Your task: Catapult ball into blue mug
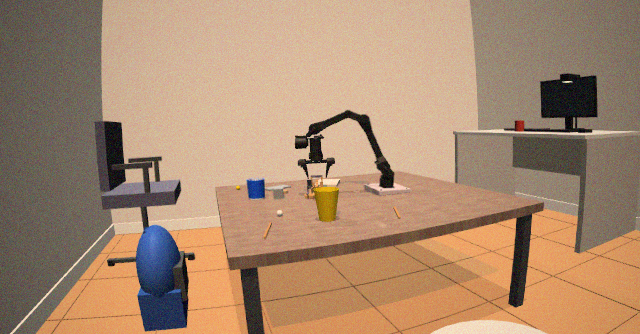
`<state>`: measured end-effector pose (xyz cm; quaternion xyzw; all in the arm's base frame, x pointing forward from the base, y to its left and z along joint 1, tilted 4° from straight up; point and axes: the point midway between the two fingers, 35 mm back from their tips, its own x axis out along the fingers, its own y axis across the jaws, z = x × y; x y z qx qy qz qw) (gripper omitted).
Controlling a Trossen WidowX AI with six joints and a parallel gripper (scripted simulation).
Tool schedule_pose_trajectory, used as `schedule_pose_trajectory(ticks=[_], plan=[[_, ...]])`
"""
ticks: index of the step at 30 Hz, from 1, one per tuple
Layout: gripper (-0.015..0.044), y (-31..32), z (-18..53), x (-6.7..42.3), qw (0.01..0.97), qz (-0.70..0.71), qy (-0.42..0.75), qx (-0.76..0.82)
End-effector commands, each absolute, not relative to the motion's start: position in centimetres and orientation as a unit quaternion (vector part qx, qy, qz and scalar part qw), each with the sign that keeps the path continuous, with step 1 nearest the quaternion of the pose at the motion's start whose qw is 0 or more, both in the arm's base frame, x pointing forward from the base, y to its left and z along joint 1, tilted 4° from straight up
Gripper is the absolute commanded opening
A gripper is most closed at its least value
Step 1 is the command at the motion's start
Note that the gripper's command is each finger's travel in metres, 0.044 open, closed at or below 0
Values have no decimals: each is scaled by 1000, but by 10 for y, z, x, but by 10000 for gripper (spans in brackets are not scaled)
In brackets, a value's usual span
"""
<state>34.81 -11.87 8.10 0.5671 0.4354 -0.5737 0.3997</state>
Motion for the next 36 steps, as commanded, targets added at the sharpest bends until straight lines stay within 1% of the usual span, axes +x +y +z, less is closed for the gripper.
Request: schedule_pose_trajectory(ticks=[1,36], plan=[[440,-119,77,349,397,-577,427,572],[440,-117,24,347,397,-577,427,572]])
